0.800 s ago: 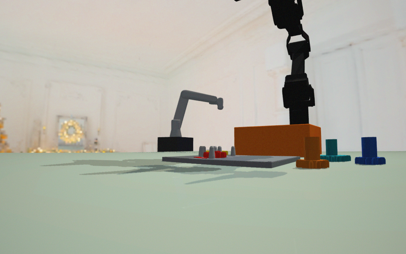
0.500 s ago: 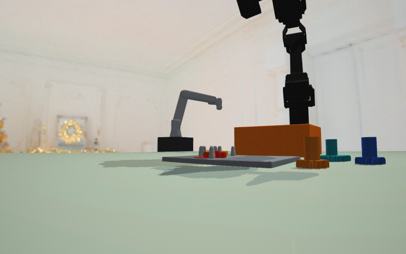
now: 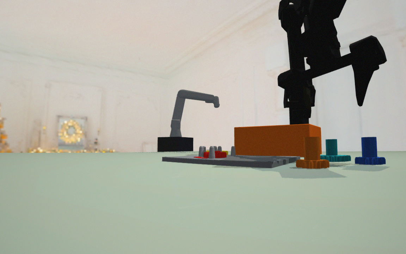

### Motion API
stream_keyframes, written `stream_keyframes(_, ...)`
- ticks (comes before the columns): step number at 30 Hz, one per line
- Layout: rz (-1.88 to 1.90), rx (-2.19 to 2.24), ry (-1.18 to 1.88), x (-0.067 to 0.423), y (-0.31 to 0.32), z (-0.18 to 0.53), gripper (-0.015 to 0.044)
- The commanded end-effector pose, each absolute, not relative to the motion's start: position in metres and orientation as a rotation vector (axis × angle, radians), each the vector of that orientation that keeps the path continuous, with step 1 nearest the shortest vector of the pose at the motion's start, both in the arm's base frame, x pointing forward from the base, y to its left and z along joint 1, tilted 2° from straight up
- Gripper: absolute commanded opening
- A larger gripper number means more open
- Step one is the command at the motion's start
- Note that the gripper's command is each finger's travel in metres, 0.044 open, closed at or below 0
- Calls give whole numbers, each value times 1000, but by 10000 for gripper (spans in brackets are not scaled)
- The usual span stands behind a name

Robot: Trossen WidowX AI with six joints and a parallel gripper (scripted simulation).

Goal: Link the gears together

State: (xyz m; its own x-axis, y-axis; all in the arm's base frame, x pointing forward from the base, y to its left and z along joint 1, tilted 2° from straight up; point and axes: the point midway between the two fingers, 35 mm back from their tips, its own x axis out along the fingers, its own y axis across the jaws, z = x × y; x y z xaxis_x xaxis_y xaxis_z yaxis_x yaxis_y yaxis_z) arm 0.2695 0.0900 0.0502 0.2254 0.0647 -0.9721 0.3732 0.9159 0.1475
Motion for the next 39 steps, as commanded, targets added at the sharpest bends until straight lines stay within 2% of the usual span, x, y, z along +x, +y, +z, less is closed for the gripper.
stream_keyframes(1,-329,390,1471,247,91,33,440)
stream_keyframes(39,-341,390,1486,243,89,-11,440)
